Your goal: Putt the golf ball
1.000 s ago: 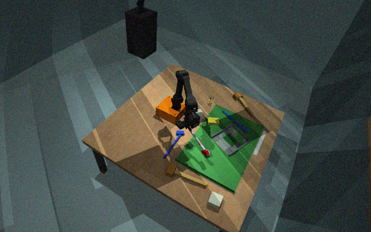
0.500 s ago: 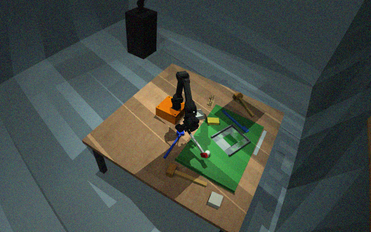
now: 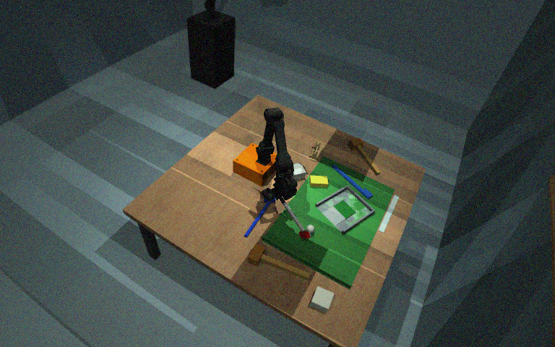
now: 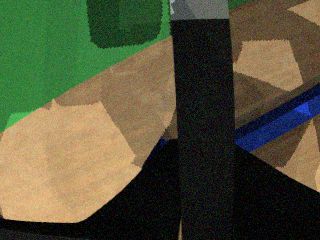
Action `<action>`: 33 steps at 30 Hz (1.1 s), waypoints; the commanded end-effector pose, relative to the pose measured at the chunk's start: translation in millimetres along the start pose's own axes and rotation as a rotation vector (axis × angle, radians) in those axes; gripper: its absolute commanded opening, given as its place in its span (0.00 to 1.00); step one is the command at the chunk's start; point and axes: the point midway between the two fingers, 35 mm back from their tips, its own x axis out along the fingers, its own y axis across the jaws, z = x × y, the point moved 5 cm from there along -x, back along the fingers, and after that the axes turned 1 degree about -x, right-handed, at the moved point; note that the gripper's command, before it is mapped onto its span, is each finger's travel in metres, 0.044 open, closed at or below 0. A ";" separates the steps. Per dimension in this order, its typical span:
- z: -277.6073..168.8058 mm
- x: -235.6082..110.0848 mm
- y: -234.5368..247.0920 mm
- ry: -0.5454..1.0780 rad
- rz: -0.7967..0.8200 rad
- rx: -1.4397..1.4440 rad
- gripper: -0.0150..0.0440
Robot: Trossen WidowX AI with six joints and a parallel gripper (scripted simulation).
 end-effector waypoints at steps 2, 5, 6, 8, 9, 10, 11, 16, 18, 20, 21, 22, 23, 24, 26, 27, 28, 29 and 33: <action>-1.3 9.3 0.3 0.007 0.000 0.005 0.25; -1.3 9.6 0.3 0.007 0.000 0.005 0.25; -0.7 6.0 0.2 0.003 0.001 0.000 0.25; -0.7 6.0 0.2 0.003 0.001 0.000 0.25; -0.7 6.0 0.2 0.003 0.001 0.000 0.25; -0.7 6.0 0.2 0.003 0.001 0.000 0.25; -0.7 6.0 0.2 0.003 0.001 0.000 0.25; -0.7 6.3 -2.2 0.003 0.001 0.000 0.25; -0.7 6.8 -7.5 0.004 0.000 0.001 0.25; -0.9 7.7 -15.1 0.005 -0.001 0.003 0.25; -1.2 8.2 -19.0 0.005 -0.001 0.003 0.25; -1.5 8.7 -23.3 0.006 -0.001 0.004 0.25; -1.8 9.1 -26.9 0.006 -0.002 0.005 0.25; -2.0 9.4 -29.2 0.007 -0.002 0.005 0.25; -2.1 9.5 -30.0 0.007 -0.002 0.005 0.25; -2.1 9.5 -30.0 0.007 -0.002 0.005 0.25; -2.1 9.5 -30.0 0.007 -0.002 0.005 0.25; -2.1 9.5 -30.0 0.007 -0.002 0.005 0.25; -2.1 9.5 -30.0 0.007 -0.002 0.005 0.25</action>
